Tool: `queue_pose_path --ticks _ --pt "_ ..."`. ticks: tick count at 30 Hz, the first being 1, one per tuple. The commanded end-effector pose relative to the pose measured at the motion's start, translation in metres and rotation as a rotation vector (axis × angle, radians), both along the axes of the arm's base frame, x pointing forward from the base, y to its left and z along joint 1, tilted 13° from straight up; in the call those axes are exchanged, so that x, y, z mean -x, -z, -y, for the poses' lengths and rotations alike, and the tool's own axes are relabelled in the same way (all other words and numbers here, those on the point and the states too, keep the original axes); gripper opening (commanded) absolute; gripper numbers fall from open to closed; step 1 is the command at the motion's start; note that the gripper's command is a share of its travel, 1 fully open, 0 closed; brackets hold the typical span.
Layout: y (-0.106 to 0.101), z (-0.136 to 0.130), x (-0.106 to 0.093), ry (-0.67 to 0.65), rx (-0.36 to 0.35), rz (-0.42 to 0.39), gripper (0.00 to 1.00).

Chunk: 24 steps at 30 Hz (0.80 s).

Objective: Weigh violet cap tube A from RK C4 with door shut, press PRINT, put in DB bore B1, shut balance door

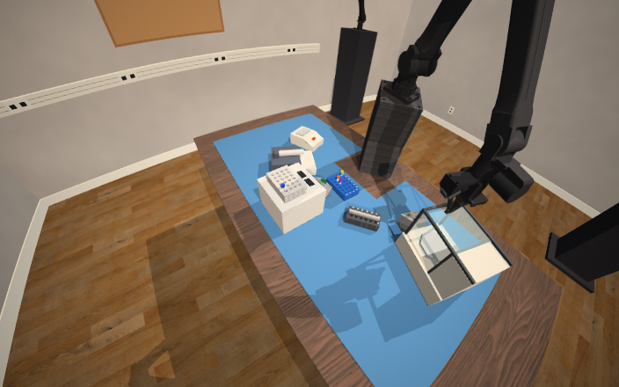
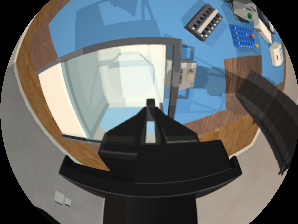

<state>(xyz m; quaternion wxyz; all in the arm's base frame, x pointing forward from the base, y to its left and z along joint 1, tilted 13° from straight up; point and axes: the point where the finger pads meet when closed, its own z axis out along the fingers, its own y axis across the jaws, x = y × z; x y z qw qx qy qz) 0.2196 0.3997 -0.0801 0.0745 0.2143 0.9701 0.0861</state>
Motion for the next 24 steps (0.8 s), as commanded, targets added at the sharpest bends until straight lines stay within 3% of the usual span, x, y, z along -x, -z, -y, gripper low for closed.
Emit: queue_pose_path --ticks 1,24 --pt "-0.001 -0.016 -0.006 -0.014 -0.010 0.008 0.06" --pt "-0.005 -0.034 -0.014 -0.008 -0.012 0.008 0.06"
